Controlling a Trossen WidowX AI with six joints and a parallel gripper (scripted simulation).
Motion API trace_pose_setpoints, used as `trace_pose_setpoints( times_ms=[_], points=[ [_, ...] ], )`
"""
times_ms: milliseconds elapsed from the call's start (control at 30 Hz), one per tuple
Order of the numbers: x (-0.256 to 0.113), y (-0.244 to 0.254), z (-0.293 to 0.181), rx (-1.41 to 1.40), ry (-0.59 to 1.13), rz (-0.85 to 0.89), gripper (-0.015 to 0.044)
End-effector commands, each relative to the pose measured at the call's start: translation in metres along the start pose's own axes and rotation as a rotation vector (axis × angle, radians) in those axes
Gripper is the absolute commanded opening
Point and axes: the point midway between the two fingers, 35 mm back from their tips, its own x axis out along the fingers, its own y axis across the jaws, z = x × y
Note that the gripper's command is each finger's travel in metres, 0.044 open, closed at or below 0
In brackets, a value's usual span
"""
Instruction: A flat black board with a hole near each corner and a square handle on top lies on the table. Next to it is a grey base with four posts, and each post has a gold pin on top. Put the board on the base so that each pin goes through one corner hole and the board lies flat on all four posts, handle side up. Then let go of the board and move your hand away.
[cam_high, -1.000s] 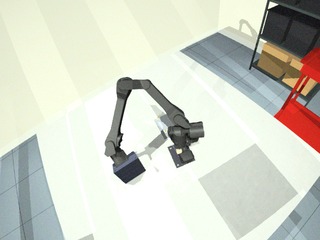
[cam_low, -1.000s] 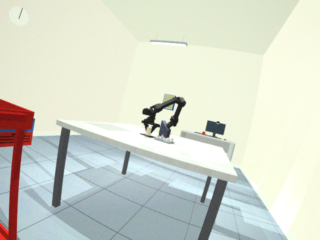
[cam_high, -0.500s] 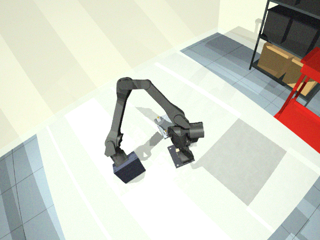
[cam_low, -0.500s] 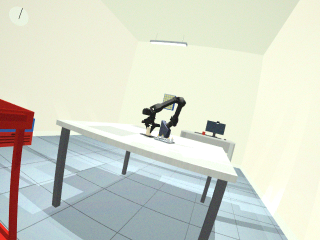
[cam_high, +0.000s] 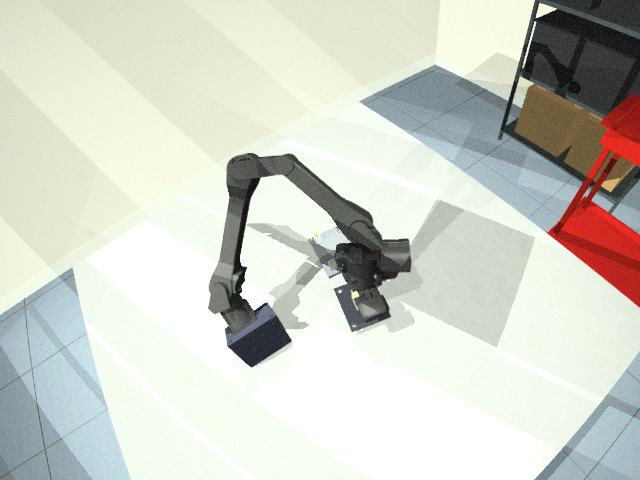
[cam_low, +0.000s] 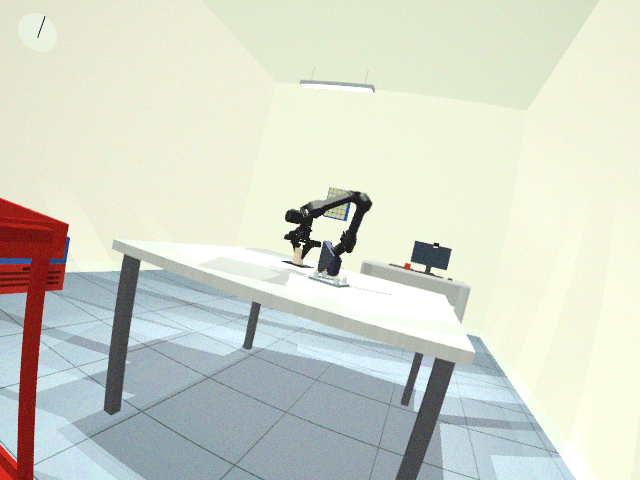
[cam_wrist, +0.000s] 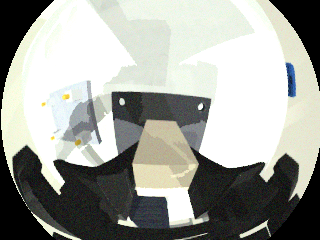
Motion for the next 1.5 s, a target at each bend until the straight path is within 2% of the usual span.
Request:
trace_pose_setpoints(
  times_ms=[0,567,1467],
  points=[
    [-0.015,0.0,0.003,-0.011,-0.014,-0.011,0.0],
    [-0.057,0.001,-0.001,-0.011,-0.013,-0.01,0.0],
    [-0.061,0.052,0.013,-0.029,-0.018,-0.024,0.0]
  ],
)
